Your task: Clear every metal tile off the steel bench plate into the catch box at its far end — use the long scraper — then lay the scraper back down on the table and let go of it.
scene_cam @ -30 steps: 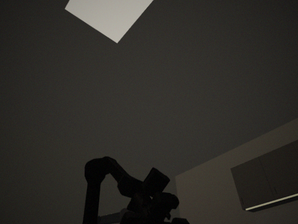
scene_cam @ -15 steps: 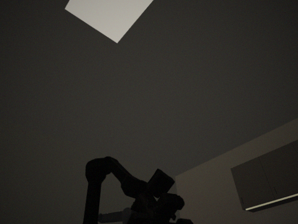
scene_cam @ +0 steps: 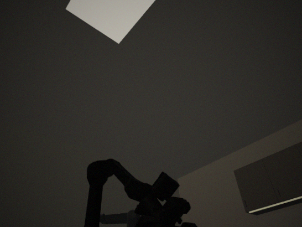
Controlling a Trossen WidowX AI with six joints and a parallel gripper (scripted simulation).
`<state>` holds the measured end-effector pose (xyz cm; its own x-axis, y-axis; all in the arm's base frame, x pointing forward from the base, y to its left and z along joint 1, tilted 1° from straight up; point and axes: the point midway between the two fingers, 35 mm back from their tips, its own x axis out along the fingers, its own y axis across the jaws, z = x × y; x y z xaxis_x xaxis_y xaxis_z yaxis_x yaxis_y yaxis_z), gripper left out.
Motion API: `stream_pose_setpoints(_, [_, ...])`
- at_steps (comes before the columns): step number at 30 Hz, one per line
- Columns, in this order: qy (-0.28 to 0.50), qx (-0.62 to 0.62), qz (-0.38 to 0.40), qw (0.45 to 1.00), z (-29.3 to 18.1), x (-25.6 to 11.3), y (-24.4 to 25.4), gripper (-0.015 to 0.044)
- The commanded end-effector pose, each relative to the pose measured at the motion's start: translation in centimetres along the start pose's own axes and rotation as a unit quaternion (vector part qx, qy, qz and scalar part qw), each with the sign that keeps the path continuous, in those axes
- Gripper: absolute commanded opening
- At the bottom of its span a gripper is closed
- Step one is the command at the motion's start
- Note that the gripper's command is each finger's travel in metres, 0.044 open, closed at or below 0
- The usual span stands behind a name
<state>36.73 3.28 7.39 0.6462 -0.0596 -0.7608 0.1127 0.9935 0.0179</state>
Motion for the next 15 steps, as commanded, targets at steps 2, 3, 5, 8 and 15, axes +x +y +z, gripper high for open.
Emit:
stream_pose_setpoints(2, [-0.003,-0.008,0.007,1.000,0.09,-0.15,-0.33,0.0000])
stream_pose_setpoints(3, [-0.003,-0.009,0.008,1.000,0.09,-0.15,-0.46,0.0000])
stream_pose_setpoints(5, [-0.003,-0.010,0.008,1.000,0.08,-0.16,-0.73,0.0000])
stream_pose_setpoints(8, [-0.003,-0.011,0.009,1.000,0.06,-0.17,-1.13,0.0000])
stream_pose_setpoints(15, [-0.003,-0.012,0.009,1.000,-0.50,-0.73,-1.10,0.0000])
